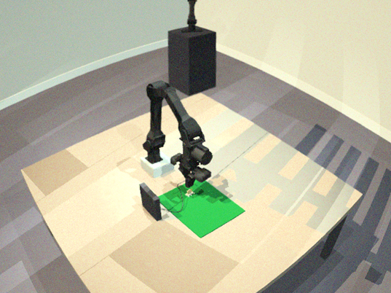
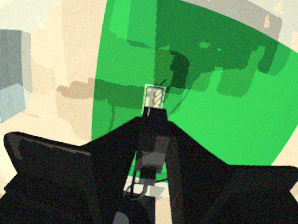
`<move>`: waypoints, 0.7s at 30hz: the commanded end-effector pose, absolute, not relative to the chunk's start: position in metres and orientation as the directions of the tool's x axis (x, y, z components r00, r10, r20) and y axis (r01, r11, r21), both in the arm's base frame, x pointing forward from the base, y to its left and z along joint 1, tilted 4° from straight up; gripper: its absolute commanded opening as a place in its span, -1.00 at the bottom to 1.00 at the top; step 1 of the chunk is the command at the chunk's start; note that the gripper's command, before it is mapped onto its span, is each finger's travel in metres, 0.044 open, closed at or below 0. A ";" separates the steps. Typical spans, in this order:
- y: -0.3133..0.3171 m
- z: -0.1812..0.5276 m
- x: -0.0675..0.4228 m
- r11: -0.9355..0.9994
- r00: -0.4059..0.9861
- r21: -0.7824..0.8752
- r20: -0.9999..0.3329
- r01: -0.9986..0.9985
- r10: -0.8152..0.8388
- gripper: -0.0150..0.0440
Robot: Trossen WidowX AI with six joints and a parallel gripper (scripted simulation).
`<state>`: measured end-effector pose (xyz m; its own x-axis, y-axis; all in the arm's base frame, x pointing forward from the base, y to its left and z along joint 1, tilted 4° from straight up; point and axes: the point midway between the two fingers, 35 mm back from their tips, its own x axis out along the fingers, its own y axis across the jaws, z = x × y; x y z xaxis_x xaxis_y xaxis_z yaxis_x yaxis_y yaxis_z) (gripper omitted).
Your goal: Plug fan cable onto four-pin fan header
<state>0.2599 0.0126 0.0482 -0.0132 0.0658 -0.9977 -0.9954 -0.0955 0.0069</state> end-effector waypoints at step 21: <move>0.017 0.027 0.257 -0.098 -0.016 0.010 -0.998 -0.995 0.063 -0.49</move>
<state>0.2582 0.0169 0.0320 -0.0145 0.0655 -0.9977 -0.9950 -0.1000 0.0079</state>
